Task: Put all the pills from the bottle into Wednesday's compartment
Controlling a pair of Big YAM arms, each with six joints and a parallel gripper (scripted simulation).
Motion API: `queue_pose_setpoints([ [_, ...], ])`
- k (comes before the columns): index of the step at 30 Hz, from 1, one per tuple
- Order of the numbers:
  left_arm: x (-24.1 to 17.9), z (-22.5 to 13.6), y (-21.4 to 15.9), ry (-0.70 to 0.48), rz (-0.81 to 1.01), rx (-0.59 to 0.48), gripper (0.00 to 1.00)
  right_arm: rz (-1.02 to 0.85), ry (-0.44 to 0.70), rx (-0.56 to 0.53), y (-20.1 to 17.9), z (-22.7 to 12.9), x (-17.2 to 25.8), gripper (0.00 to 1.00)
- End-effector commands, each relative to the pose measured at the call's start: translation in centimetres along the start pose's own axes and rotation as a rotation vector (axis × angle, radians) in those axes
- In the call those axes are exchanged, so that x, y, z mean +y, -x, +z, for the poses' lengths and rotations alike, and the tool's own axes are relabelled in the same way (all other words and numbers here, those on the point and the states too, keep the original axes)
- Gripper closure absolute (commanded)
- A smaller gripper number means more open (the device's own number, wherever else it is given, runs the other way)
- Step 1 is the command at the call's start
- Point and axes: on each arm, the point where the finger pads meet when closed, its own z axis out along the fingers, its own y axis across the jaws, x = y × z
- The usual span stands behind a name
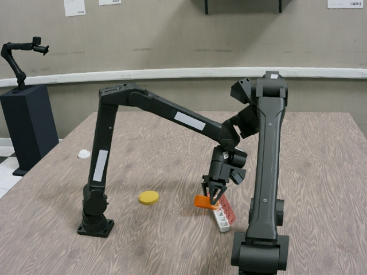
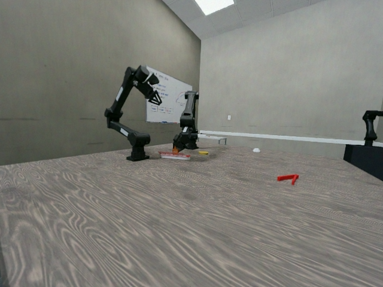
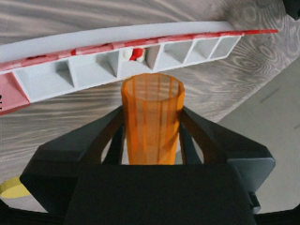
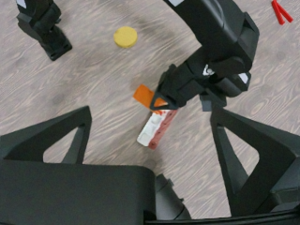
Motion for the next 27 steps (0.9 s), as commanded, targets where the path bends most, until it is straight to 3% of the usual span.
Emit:
queue_pose_setpoints([
  [1,-1.8,-2.3,0.8,0.014,0.026,-0.038,0.64,-0.026,-0.014,-0.025,1.8,-1.8,0.6,0.0],
  [7,-1.8,-2.3,0.8,0.014,0.026,-0.038,0.64,-0.026,-0.014,-0.025,1.8,-1.8,0.6,0.0],
  [23,-4.3,-7.9,-2.9,0.011,0.04,-0.063,0.64,-0.026,-0.014,-0.025,1.8,-1.8,0.6,0.0],
  [27,-3.0,-8.7,-2.0,0.019,0.114,-0.172,0.64,-0.026,-0.014,-0.025,1.8,-1.8,0.6,0.0],
])
